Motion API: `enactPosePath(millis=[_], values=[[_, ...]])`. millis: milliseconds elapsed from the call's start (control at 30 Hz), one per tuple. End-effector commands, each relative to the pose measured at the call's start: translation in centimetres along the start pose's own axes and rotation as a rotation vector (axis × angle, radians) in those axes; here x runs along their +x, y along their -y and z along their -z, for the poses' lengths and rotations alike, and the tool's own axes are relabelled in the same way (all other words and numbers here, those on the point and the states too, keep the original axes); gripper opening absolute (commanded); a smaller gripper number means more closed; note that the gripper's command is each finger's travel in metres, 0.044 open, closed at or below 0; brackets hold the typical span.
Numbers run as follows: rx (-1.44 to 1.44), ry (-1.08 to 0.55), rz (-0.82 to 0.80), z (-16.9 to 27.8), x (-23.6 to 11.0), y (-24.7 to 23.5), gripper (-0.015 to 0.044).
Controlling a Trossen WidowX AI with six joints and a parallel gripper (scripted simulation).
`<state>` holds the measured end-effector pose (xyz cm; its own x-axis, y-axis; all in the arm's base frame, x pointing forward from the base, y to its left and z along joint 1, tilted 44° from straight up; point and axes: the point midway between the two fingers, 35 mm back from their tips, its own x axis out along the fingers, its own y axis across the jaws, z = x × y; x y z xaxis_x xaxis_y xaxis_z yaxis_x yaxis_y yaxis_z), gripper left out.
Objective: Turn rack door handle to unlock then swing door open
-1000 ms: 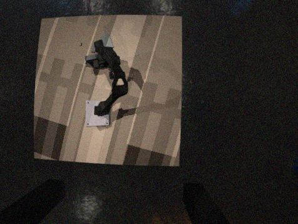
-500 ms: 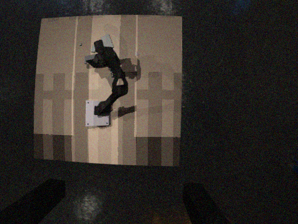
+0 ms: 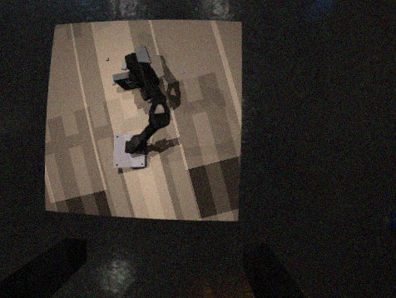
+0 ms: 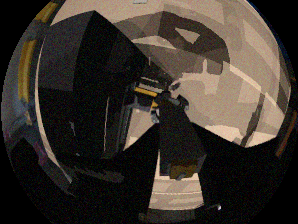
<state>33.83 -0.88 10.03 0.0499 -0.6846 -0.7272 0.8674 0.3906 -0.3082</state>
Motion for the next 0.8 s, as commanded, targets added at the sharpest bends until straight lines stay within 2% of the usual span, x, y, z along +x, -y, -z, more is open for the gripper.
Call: enactPosePath(millis=[0,333,767], values=[[0.208,0.0,0.0,-0.02,0.06,0.0,0.0025],[0.667,0.0,0.0,-0.02,0.06,0.0,0.0025],[0.675,0.0,0.0,-0.02,0.06,0.0,0.0025]])
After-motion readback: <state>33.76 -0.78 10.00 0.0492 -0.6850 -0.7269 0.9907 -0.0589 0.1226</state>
